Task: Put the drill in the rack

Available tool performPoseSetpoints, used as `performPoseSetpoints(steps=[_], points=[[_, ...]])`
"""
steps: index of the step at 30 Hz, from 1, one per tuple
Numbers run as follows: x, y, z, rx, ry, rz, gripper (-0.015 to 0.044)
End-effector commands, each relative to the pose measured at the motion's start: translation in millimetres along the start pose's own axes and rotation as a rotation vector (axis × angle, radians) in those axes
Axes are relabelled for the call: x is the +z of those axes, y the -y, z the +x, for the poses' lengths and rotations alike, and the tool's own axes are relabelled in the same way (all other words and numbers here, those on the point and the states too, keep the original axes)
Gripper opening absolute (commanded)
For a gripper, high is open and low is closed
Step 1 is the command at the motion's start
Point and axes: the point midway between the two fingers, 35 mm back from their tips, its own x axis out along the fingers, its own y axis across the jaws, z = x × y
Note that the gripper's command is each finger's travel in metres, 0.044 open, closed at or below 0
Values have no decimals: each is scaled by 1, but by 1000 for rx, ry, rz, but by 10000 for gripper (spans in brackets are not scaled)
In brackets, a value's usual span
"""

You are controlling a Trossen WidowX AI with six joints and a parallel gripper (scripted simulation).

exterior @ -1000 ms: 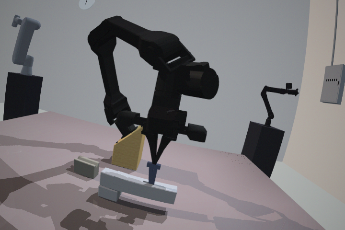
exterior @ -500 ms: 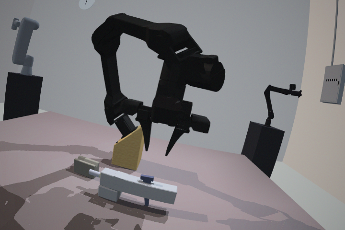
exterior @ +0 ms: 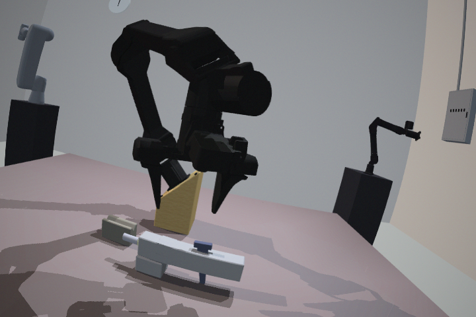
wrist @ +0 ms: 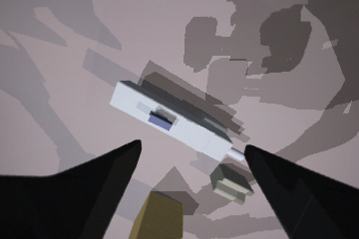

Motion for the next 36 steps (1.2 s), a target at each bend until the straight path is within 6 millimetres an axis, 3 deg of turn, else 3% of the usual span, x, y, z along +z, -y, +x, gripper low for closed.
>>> performPoseSetpoints(steps=[1,12,36], points=[[-16,37,22,-5,6,-361,440],[-67,96,69,-18,-33,-1087,440],[-68,97,72,-18,-35,-1105,440]])
